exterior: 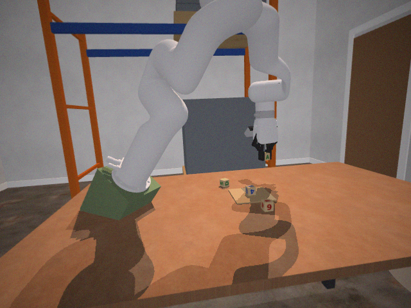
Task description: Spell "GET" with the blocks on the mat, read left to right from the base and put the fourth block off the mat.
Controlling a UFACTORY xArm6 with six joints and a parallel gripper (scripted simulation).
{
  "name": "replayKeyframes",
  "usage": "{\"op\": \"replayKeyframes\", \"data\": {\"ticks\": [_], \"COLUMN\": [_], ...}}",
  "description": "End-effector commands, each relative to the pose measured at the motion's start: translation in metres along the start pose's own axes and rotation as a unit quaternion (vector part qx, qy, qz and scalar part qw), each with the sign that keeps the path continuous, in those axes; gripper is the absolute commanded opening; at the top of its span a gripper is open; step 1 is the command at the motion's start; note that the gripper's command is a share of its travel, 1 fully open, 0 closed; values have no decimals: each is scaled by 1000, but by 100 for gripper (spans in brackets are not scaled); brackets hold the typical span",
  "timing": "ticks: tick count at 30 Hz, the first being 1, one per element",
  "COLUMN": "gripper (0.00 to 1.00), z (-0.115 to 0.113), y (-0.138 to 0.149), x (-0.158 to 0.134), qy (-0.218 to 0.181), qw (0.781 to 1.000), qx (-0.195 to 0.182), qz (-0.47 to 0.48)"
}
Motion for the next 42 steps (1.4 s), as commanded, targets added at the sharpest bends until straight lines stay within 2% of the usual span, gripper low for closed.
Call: {"op": "replayKeyframes", "data": {"ticks": [1, 16, 17, 31, 33, 34, 42], "gripper": [27, 27, 27, 27, 27, 27, 27], "z": [-2, -4, -4, -6, -6, -6, -6], "y": [-3, -13, -15, -26, -26, -29, -35], "x": [-4, -10, -11, -18, -18, -19, -23], "qy": [4, 4, 4, 4, 4, 4, 4], "qw": [998, 980, 974, 933, 933, 921, 889], "qx": [1, 0, 0, 0, 0, -1, -1], "qz": [-69, -197, -227, -360, -360, -388, -459]}}
Point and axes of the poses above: the point where the finger pads meet when closed, its own z axis out along the fingers, its own y axis across the jaws, x = y × z, the point moved 9 cm from there along -z, back along the fingers, and after that the axes turned 14 degrees about z, right-handed, at the moved point
